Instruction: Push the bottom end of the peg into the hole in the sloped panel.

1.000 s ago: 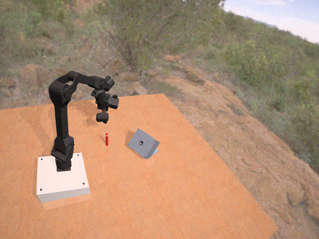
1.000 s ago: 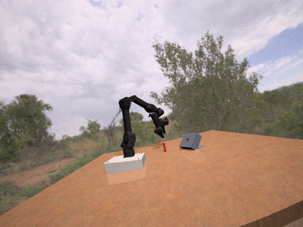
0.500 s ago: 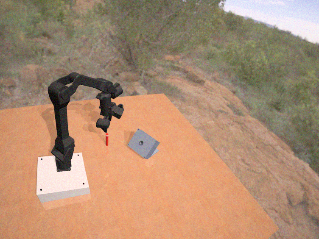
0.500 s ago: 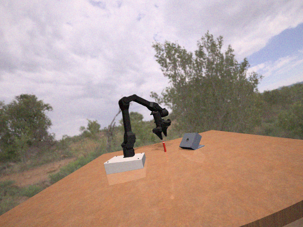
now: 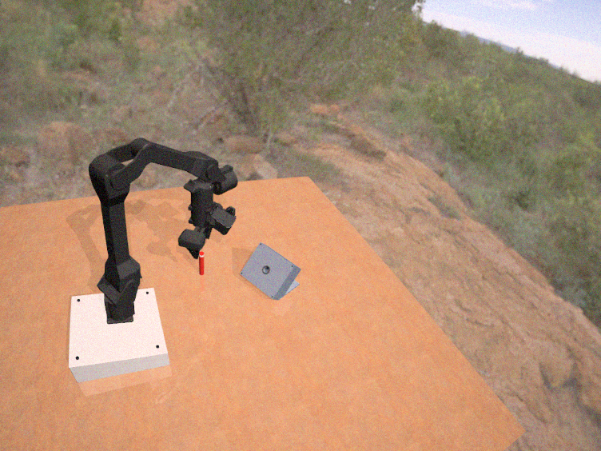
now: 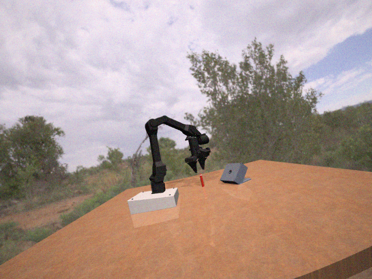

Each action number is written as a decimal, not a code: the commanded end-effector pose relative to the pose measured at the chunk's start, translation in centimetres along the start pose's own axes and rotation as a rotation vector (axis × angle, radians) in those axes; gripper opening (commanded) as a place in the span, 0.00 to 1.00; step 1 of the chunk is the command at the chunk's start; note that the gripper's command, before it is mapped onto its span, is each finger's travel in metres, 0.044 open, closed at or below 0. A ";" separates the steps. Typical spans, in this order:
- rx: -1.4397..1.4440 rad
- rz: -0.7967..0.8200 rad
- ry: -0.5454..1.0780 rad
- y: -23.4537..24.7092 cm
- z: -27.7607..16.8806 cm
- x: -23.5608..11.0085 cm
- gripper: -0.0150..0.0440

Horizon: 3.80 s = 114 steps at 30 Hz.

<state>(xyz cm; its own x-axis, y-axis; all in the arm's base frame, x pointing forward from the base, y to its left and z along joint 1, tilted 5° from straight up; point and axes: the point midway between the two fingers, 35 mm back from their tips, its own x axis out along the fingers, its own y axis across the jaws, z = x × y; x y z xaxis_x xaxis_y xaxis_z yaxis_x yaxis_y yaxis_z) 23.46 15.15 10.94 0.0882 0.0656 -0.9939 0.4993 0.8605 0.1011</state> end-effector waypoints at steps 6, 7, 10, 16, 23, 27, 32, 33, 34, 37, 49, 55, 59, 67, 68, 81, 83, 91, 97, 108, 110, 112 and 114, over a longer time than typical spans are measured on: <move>-0.002 0.001 0.007 0.1 0.0 1.4 1.00; -0.002 0.001 0.007 0.1 0.0 1.5 1.00; -0.002 0.001 0.007 0.1 0.0 2.0 1.00; -0.002 0.001 0.007 0.1 0.0 3.0 1.00; -0.002 0.001 0.007 0.1 0.0 4.2 1.00; -0.002 0.001 0.007 0.0 -0.1 4.8 1.00; -0.002 0.001 0.007 0.0 -0.1 5.6 1.00; -0.002 0.001 0.007 -0.1 -0.1 5.8 1.00; -0.002 0.001 0.007 -0.1 -0.1 5.9 1.00; 0.000 -0.004 0.002 -0.1 0.0 5.7 0.96; 0.000 -0.004 0.002 -0.1 0.0 5.7 0.42; 0.000 -0.004 0.002 -0.1 0.0 5.7 0.29; 0.000 -0.004 0.002 -0.1 0.0 5.6 0.25; -0.001 -0.002 0.004 0.1 0.1 3.0 0.25; -0.001 -0.002 0.004 0.1 0.1 2.5 0.25; -0.002 0.001 0.006 -0.1 0.3 -2.3 0.25; 0.001 0.004 0.007 -0.1 0.3 -2.3 0.25; 0.055 0.037 0.011 -0.3 0.9 -2.2 0.25; 0.102 0.066 0.014 -0.4 1.4 -2.1 0.25; 0.185 0.120 0.020 -0.8 2.4 -2.0 0.25; 0.200 0.130 0.021 -0.8 2.6 -2.0 0.25; 0.214 0.140 0.021 -0.9 2.7 -2.0 0.25; 0.229 0.150 0.022 -1.0 2.9 -2.0 0.25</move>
<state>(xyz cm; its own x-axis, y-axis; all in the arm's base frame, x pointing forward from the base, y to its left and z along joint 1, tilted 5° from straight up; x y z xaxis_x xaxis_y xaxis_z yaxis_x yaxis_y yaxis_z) 25.15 12.88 12.90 0.1480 0.1794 -0.9726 0.6483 0.7251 0.2324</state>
